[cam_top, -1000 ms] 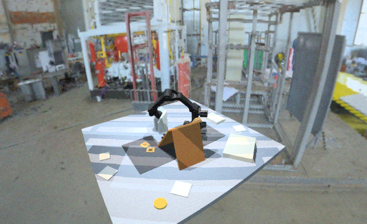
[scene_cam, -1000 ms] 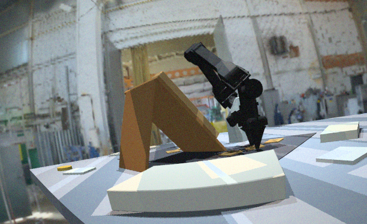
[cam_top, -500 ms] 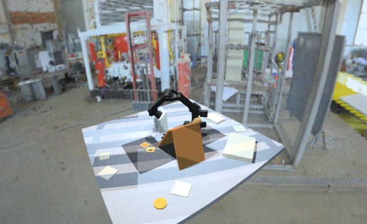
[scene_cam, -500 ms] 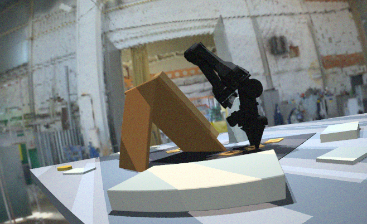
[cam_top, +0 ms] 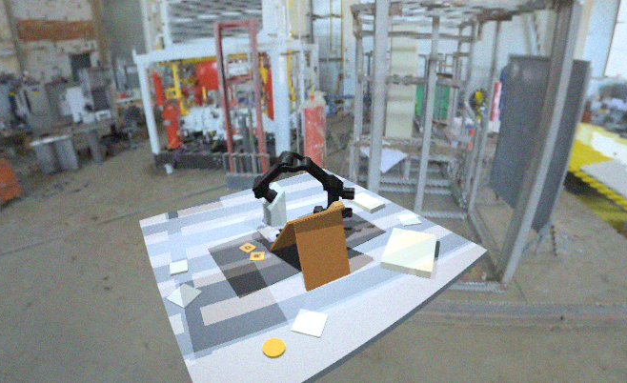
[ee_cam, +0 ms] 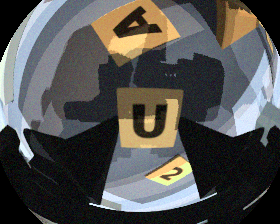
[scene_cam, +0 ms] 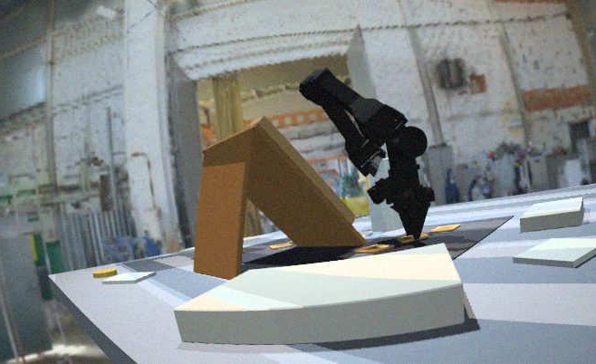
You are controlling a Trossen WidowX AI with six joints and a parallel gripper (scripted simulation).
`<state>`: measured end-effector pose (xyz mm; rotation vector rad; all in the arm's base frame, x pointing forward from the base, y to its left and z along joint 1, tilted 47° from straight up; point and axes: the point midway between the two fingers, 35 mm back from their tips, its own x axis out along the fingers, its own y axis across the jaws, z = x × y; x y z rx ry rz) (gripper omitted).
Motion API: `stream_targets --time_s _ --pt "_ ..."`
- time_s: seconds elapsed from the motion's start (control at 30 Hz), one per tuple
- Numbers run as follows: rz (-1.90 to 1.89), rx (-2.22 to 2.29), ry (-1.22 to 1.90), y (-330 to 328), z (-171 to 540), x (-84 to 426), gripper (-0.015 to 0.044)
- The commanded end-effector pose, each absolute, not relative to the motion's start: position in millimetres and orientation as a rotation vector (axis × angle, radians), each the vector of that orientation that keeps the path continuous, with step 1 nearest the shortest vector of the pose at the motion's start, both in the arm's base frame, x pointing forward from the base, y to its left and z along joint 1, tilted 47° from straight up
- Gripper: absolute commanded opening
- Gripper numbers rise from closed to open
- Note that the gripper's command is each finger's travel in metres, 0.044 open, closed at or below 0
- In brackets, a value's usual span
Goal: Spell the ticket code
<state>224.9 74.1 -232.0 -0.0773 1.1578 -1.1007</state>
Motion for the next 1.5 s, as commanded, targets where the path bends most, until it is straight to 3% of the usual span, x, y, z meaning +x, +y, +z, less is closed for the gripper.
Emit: stream_targets --time_s 0.0,1.47 --pt "-1.103 -0.071 1.158 77 -230 225 0.0000" --pt "-1.092 -0.059 1.174 89 -211 230 0.0000"
